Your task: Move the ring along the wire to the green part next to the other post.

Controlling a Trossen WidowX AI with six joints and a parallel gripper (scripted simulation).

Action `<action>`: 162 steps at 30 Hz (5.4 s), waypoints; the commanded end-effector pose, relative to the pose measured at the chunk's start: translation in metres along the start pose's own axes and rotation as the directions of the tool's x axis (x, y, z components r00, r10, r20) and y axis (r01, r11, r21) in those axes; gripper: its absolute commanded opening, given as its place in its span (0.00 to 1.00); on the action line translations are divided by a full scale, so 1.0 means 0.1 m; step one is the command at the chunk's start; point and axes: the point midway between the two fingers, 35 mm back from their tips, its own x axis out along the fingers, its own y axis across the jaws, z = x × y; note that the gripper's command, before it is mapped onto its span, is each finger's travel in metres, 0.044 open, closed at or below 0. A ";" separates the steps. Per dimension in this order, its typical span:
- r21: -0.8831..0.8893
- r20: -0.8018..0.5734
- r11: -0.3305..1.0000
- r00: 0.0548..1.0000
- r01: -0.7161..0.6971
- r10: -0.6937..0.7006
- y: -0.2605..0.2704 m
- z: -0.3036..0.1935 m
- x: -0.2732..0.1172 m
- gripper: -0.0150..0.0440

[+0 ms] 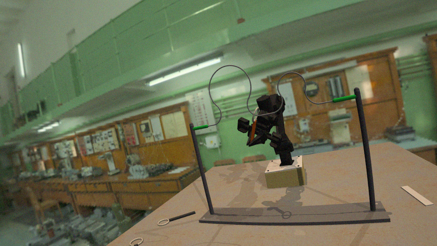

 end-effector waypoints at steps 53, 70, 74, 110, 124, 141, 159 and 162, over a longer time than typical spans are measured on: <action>0.493 0.010 0.831 0.956 -0.258 0.292 1.05 0.35 -0.33 0.00; 0.674 0.065 0.656 0.912 -0.340 0.406 1.38 0.60 -0.51 0.00; 0.725 0.089 0.587 0.894 -0.360 0.439 1.45 0.70 -0.58 0.00; 0.907 0.414 -0.210 0.691 -0.364 0.592 1.60 1.72 -1.18 0.00; 0.855 0.511 -0.416 0.639 -0.309 0.575 1.47 1.99 -1.32 0.00; 0.810 0.562 -0.521 0.613 -0.270 0.555 1.37 2.14 -1.39 0.00; 0.773 0.595 -0.586 0.597 -0.241 0.538 1.26 2.25 -1.44 0.00; 0.769 0.598 -0.593 0.595 -0.238 0.536 1.25 2.26 -1.44 0.00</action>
